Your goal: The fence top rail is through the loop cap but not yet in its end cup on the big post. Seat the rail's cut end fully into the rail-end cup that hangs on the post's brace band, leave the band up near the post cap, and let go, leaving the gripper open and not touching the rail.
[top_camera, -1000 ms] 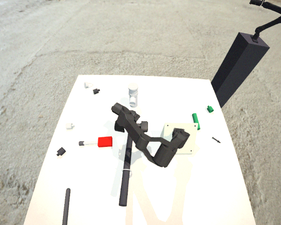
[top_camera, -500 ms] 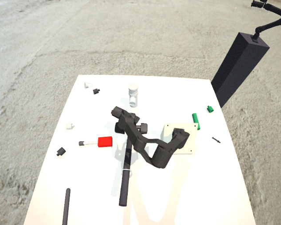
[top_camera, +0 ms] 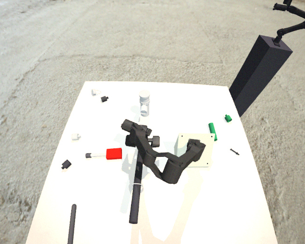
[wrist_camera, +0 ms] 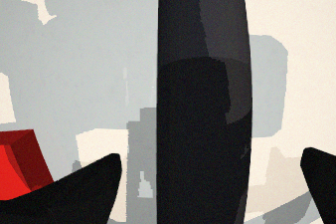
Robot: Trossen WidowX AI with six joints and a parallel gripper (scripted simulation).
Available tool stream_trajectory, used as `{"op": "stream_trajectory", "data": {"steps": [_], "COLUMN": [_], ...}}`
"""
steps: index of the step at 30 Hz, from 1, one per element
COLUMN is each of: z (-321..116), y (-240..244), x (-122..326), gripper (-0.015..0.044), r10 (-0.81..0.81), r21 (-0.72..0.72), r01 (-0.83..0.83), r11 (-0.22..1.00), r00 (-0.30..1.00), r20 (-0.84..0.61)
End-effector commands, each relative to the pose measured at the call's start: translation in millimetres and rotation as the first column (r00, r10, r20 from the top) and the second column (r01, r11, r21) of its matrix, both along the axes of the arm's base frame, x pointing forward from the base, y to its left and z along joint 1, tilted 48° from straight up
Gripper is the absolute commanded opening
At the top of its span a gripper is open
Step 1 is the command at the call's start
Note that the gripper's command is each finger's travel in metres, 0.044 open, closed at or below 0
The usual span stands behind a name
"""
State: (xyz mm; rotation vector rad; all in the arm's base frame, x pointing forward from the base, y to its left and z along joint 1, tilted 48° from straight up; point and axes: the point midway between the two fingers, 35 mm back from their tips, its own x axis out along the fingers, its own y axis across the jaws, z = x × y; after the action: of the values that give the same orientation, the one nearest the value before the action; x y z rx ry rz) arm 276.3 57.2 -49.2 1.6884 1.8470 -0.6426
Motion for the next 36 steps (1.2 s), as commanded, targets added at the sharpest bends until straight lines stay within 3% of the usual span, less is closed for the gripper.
{"op": "stream_trajectory", "data": {"steps": [1, 4, 11, 30, 35, 36], "z": [-6.0, -6.7, -6.7, -6.7, -3.1, -2.7], "y": [5.8, 6.6, 6.6, 6.6, 2.4, 1.9], "x": [-3.6, -3.8, -3.8, -3.8, -2.2, -2.0], "gripper": [0.0440, 0.0440, 0.0256, 0.0130, 0.0000, 0.0000], "r10": [-0.002, -0.002, -0.002, -0.002, -0.002, -0.002], "r21": [0.007, 0.008, 0.008, 0.008, 0.007, 0.007], "r01": [0.002, 0.002, 0.002, 0.002, 0.002, 0.002], "r11": [1.000, 1.000, 1.000, 1.000, 1.000, 1.000], "r00": [1.000, 1.000, 1.000, 1.000, 1.000, 1.000], "r20": [-0.015, -0.015, -0.015, -0.015, -0.015, -0.015]}}
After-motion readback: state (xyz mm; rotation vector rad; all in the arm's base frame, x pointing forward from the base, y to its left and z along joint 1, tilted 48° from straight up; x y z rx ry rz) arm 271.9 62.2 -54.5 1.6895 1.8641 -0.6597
